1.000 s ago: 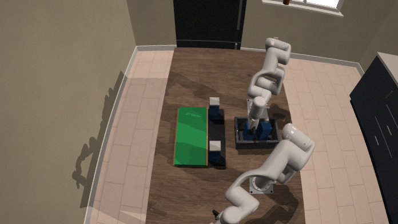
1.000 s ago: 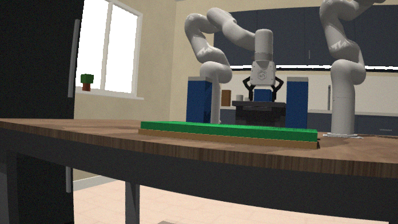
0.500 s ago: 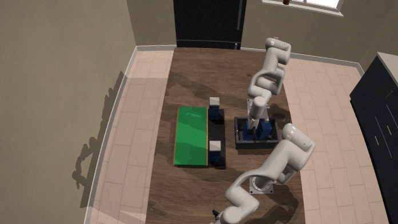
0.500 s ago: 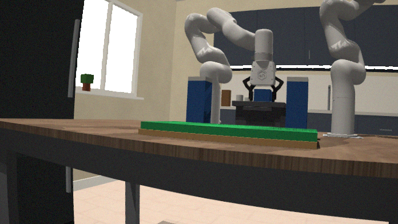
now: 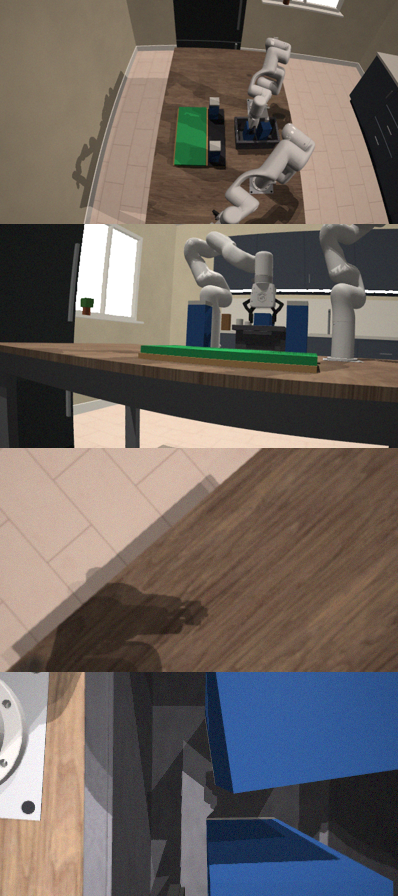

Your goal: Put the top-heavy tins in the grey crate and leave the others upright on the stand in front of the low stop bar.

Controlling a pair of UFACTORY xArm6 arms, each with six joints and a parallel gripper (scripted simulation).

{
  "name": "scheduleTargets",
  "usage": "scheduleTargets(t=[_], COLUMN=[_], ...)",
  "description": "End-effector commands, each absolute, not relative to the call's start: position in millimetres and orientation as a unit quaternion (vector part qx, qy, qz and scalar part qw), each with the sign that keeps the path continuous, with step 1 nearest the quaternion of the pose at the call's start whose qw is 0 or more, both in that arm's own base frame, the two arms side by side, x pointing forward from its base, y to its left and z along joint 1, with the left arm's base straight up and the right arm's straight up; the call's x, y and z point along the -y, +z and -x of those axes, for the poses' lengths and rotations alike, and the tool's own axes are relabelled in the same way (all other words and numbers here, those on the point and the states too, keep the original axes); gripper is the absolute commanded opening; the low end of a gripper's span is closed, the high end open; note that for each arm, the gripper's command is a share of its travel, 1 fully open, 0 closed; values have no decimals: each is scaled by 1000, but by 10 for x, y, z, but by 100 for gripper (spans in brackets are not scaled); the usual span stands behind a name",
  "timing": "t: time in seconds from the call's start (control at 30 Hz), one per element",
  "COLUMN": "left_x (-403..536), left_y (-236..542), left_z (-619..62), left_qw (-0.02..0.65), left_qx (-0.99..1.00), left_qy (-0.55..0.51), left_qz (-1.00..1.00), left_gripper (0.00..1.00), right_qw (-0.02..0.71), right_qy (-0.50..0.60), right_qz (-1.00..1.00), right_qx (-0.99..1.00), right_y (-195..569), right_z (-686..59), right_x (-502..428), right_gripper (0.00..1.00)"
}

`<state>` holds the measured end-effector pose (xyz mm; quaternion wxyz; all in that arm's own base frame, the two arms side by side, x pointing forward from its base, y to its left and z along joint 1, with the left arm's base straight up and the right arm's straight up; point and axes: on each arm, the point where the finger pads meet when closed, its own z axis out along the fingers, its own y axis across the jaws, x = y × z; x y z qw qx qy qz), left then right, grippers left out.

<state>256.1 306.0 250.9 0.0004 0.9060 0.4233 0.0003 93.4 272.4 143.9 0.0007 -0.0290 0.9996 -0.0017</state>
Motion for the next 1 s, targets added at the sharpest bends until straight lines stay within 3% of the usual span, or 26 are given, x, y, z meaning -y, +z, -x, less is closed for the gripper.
scheduleTargets(t=[0.0, 0.97], left_x=[-3067, -3067], left_y=[2524, 2524], left_z=[-2567, -2567], left_qw=[0, 0], left_qx=[-423, -423], left_qy=[2, 2], left_qz=[-906, -906], left_gripper=[100, 100], right_qw=[2, 1], right_qy=[1, 1], right_qz=[29, 28], right_qx=[-1000, -1000], right_y=[1622, 2610], right_z=[-938, -938], right_x=[-2738, -2737], right_gripper=[100, 100])
